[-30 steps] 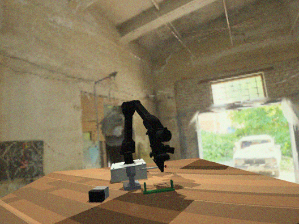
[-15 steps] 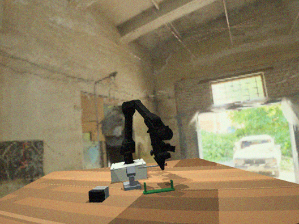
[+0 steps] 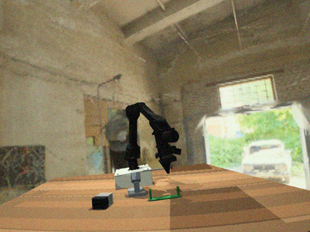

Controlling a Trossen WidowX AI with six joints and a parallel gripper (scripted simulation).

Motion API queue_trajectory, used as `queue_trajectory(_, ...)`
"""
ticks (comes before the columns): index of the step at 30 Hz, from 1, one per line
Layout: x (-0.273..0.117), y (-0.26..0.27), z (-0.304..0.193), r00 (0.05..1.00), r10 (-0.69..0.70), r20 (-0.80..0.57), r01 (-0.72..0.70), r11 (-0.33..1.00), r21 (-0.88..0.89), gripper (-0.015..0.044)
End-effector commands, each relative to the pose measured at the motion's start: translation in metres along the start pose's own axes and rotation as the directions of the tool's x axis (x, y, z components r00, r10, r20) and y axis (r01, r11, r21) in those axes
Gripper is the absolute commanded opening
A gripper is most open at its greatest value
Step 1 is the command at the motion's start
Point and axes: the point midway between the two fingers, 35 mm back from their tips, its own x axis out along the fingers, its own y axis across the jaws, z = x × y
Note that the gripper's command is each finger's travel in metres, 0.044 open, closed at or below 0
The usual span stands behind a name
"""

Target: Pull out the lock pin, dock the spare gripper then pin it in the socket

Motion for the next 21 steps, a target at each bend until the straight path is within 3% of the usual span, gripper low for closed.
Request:
queue_trajectory(1,0.000,-0.002,0.001,1.000,-0.003,0.001,0.003,1.000,0.001,0.0000)
queue_trajectory(21,-0.011,-0.061,0.025,1.000,-0.013,0.005,0.012,0.999,0.035,0.0000)
